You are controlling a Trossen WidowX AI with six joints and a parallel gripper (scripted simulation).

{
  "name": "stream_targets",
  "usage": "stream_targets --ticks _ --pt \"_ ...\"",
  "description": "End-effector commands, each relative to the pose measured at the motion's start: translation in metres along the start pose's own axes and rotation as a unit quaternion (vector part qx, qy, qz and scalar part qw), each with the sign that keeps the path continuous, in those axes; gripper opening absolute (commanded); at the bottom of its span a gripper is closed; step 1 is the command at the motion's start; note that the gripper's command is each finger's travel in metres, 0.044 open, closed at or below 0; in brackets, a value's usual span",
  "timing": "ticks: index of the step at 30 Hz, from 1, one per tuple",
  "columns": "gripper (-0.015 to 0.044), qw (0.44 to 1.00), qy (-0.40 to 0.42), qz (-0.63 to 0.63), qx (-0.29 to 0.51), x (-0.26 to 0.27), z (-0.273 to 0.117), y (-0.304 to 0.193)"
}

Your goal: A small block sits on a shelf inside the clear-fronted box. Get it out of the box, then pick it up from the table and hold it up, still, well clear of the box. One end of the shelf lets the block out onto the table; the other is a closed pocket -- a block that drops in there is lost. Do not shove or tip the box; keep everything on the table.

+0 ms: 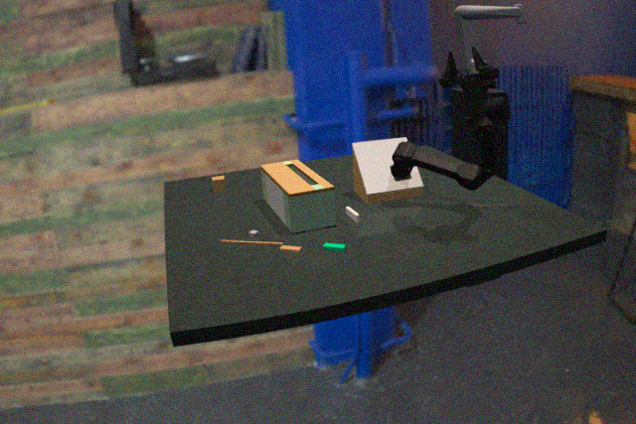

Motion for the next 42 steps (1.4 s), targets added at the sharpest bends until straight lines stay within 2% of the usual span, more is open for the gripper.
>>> stream_targets --ticks 1,4,7,13,18,21,26,30,35,42 --pt "0.04 1.0 -0.002 -0.003 0.001 -0.001 0.001 0.0" --pt "0.04 0.998 -0.031 -0.053 0.012 -0.012 0.013 -0.006" --pt "0.04 0.983 -0.092 -0.156 0.043 -0.036 0.037 -0.019" --pt "0.04 0.906 -0.201 -0.346 0.135 -0.094 0.077 -0.041" --pt "0.04 0.865 -0.238 -0.406 0.174 -0.119 0.09 -0.048" --pt "0.04 0.821 -0.272 -0.457 0.207 -0.146 0.103 -0.053" --pt "0.04 0.648 -0.319 -0.594 0.355 -0.21 0.124 -0.067" --pt "0.04 0.497 -0.321 -0.649 0.478 -0.26 0.132 -0.073" --pt "0.04 0.339 -0.291 -0.658 0.606 -0.312 0.133 -0.076" --pt "0.04 0.156 -0.206 -0.603 0.755 -0.377 0.125 -0.075"
Point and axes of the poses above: the point midway between the two fingers, 35 mm back from their tips, its own z axis out along the fingers, its own x axis across the jaws, y = z × x, the point moved 10 cm from there along -z, back along the fingers, and after that the axes turned 12 degrees about z, right-handed, at the moved point
